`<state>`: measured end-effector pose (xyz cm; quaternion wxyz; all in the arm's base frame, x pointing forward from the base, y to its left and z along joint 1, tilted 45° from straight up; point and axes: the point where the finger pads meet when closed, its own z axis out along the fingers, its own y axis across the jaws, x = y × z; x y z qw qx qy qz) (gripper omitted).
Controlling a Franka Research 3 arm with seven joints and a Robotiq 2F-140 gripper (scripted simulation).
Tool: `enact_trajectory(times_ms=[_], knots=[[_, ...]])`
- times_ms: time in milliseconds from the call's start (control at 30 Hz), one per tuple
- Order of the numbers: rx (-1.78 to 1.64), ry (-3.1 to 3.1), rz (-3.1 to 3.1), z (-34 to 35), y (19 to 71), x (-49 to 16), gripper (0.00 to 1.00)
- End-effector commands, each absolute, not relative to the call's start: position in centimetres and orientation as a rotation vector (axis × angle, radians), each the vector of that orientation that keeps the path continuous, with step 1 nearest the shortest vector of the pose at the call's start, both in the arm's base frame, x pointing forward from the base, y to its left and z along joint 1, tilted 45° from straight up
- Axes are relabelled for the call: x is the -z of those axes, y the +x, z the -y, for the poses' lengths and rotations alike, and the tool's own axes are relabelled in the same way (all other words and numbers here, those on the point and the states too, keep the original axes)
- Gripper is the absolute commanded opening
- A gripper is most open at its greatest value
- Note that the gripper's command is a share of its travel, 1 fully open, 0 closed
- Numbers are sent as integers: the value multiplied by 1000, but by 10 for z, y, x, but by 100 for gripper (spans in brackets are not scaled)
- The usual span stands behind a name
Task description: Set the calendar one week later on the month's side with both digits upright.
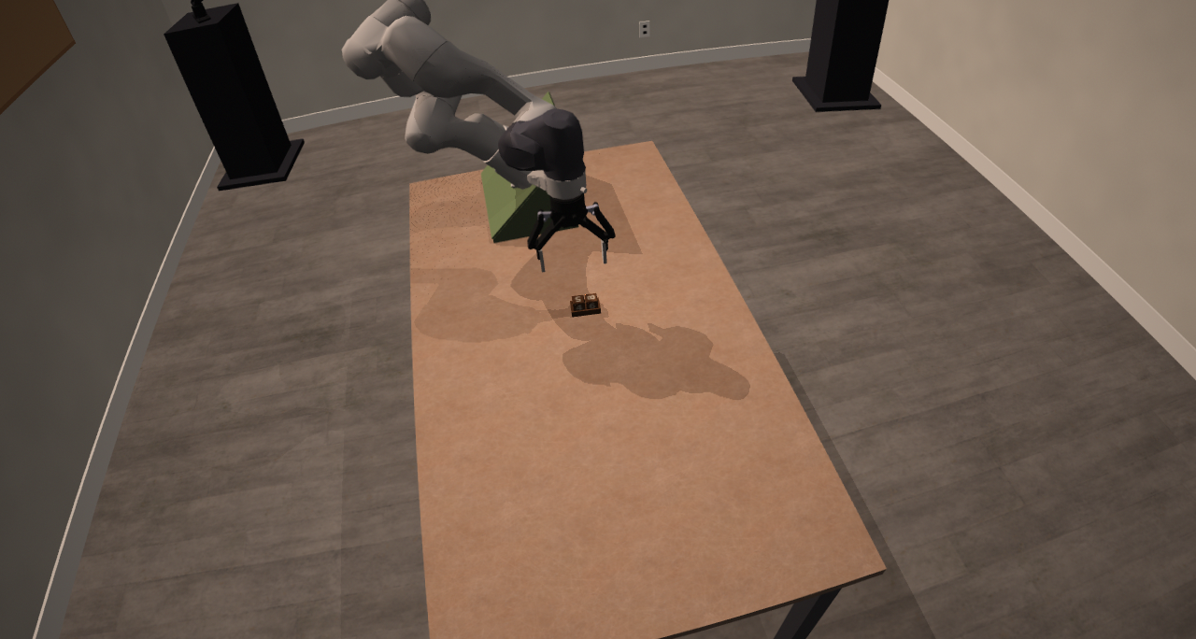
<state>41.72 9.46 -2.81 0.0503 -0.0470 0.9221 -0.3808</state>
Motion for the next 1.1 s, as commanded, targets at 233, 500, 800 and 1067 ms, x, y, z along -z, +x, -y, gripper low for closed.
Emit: enact_trajectory(times_ms=[233, 500, 800, 1067], knots=[[1156, -122, -2803, -94, 416, 29, 100], [1159, -151, -2809, -95, 417, 28, 100], [1207, -503, -2850, -90, 418, 32, 100], [1232, -765, -2857, -87, 418, 35, 100]])
